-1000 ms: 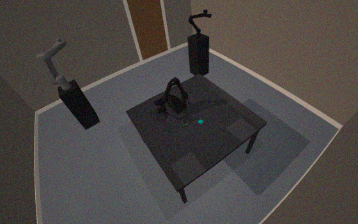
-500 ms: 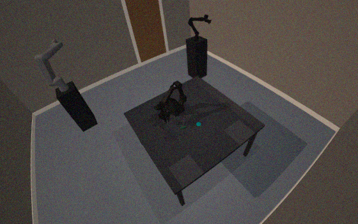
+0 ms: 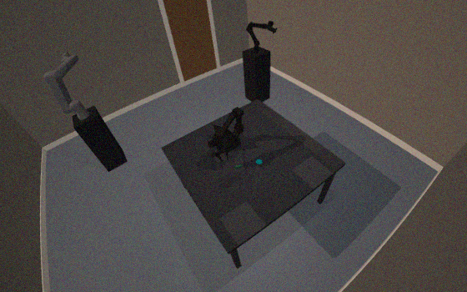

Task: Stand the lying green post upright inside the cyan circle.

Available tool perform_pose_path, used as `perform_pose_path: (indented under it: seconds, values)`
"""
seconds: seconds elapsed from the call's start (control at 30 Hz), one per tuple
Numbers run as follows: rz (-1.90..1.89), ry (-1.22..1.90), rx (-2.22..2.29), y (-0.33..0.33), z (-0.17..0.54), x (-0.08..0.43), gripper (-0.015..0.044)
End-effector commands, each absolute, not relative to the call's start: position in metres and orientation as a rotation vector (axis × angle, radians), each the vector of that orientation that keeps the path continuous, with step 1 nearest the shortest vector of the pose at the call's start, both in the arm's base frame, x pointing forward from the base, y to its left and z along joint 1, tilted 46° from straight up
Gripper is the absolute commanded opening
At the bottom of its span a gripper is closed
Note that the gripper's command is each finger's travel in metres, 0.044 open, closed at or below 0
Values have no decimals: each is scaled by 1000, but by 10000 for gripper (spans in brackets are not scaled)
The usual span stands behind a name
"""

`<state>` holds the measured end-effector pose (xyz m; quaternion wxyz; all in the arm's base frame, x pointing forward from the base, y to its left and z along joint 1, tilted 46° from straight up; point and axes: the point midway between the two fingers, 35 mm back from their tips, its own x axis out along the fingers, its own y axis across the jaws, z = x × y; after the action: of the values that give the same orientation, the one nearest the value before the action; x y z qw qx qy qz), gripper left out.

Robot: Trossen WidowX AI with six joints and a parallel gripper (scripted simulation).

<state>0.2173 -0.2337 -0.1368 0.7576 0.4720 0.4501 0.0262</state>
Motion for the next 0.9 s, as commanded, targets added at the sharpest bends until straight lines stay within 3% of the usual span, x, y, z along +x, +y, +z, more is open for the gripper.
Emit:
perform_pose_path:
  seconds: [0.0,0.57,0.87]
  values:
    - [467,1075,527,-202,-116,244,233]
    - [1335,866,-345,-135,-58,277,233]
    - [1370,847,-376,-132,-55,277,233]
